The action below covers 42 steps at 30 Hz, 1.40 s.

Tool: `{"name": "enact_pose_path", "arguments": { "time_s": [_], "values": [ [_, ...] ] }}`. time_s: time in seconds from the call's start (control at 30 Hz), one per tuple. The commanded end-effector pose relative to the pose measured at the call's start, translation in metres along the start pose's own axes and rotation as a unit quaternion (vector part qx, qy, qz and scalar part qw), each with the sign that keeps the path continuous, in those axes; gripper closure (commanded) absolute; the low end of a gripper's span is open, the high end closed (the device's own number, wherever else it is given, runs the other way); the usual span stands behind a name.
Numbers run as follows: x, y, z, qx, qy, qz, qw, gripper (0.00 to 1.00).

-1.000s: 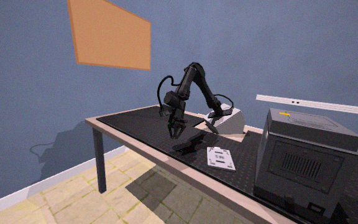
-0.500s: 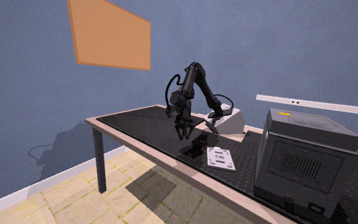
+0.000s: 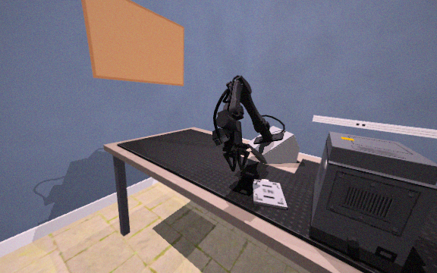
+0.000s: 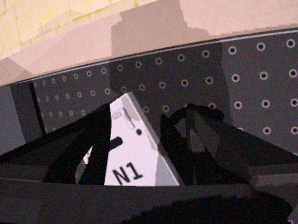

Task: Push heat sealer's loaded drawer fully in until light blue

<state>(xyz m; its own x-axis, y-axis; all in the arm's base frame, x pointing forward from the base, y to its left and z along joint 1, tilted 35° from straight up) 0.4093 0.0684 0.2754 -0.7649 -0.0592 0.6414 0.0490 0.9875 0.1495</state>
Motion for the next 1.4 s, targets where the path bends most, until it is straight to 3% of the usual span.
{"name": "enact_pose_path", "arguments": {
  "time_s": [0.0,0.03,0.1,0.2,0.23,0.33,0.43,0.47,0.57,0.67,0.77,0.83,0.87,0.9,0.97,1.03,1.07,1.17,1.33,1.37],
  "values": [
    [0.017,0.019,-0.005,0.019,-0.01,-0.016,1.0,0.55],
    [0.007,0.022,0.0,0.031,0.014,-0.028,0.999,0.55],
    [0.004,0.026,0.003,0.052,0.036,-0.039,0.997,0.55],
    [0.004,0.029,0.005,0.052,0.036,-0.039,0.997,0.55],
    [0.018,0.033,0.0,0.05,0.019,-0.043,0.998,0.55],
    [0.014,0.04,0.013,0.043,0.018,-0.035,0.998,0.55],
    [0.011,0.046,0.023,0.043,0.025,-0.033,0.998,0.55],
    [0.019,0.051,0.014,0.061,0.029,-0.048,0.997,0.55],
    [0.006,0.058,0.023,0.095,0.074,-0.064,0.991,0.55],
    [0.02,0.067,0.024,0.093,0.057,-0.069,0.992,0.55],
    [0.021,0.068,0.026,0.09,0.055,-0.061,0.993,0.55],
    [0.015,0.072,0.041,0.087,0.063,-0.058,0.992,0.55],
    [0.022,0.078,0.032,0.105,0.067,-0.075,0.989,0.55],
    [0.009,0.08,0.04,0.119,0.094,-0.076,0.986,0.55],
    [0.01,0.084,0.042,0.141,0.111,-0.087,0.98,0.55],
    [0.014,0.09,0.046,0.14,0.107,-0.088,0.98,0.55],
    [0.025,0.092,0.043,0.138,0.094,-0.092,0.982,0.55],
    [0.021,0.096,0.063,0.134,0.107,-0.079,0.982,0.55],
    [0.026,0.106,0.062,0.149,0.11,-0.091,0.979,0.55],
    [0.02,0.111,0.064,0.164,0.125,-0.1,0.973,0.55]
  ]
}}
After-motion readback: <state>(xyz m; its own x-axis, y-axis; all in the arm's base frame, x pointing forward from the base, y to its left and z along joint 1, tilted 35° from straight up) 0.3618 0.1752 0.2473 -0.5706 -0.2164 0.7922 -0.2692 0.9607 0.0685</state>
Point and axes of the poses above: the point where the finger pads meet when closed, its own x axis back along the fingers, its own y axis across the jaws, z = x × y, the point moved 10 cm from there along x, back along the fingers
